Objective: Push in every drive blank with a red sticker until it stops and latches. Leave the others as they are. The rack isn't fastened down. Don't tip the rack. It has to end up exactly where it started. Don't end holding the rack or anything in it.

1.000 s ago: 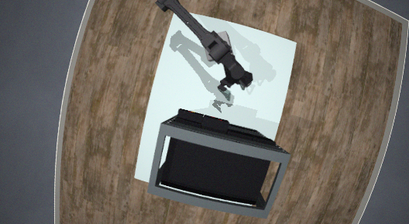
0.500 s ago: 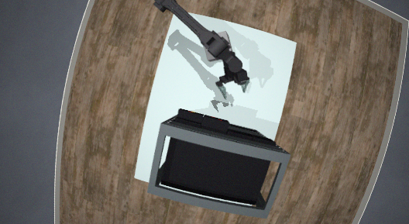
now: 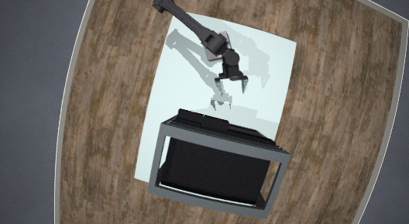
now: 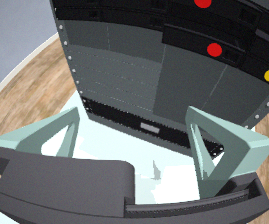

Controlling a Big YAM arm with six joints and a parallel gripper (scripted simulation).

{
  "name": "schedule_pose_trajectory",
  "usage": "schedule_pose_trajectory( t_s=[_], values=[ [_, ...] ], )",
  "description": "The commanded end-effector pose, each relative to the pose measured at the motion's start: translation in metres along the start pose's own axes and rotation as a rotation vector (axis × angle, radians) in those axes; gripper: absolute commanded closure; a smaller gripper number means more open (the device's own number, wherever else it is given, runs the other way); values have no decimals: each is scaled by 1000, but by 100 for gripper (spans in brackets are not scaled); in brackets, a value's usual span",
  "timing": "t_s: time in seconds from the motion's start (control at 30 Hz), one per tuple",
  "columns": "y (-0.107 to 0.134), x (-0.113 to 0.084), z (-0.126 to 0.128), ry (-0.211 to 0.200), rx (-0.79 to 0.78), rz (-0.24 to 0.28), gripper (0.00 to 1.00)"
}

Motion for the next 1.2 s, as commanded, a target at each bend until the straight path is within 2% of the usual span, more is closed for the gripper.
schedule_pose_trajectory(
  t_s=[0.0,0.13,0.3,0.37,0.47,0.57,1.17],
  values=[
    [-6,-5,0,6,116,-52,0],
    [-6,-10,-2,27,221,-96,0],
    [-5,-12,-3,39,289,-122,0],
    [-5,-16,-5,50,362,-153,0],
    [-5,-16,-5,50,362,-153,0],
    [-5,-21,-8,63,467,-194,0],
    [0,-36,-17,86,807,-320,0]
  ],
)
Point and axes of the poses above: the point where the finger pads meet when closed, its own x axis out along the fingers, its own z axis across the jaws, y = z × x, the point moved 10 cm from there along -x, back along the fingers, and after that the axes turned 4 degrees about -x, right-handed, at the moved point
